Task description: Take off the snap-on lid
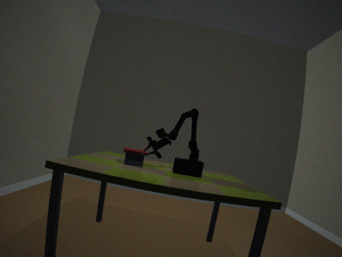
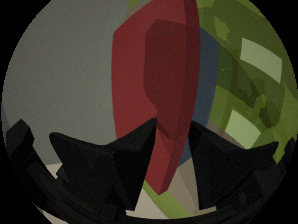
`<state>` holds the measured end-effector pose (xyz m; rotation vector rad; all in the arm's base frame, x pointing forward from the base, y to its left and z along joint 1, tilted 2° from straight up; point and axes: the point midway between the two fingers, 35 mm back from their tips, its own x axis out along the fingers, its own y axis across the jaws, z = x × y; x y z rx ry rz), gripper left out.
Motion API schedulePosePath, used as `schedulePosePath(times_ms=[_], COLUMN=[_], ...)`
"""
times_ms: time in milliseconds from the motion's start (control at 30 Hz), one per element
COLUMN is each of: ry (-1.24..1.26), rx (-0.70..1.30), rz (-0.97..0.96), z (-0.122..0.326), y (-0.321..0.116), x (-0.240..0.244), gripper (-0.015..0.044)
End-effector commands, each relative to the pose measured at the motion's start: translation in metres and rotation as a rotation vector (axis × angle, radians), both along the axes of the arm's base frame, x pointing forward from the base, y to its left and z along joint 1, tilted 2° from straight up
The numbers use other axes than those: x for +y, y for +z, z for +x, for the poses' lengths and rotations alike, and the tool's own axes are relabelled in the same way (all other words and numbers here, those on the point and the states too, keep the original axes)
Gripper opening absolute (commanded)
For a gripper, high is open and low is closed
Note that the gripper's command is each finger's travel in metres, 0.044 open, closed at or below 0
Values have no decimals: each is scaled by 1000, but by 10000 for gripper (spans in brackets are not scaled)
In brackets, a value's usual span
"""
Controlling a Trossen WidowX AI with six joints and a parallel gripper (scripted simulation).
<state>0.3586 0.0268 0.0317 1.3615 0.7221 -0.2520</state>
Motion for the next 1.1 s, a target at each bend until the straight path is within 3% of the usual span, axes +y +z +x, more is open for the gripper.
schedulePosePath(times_ms=[0, 1067], ry=[-5, 0], rx=[2, 0], rz=[-1, 0], z=[0, -1], y=[0, 6], x=[-1, 0], gripper=[0, 0])
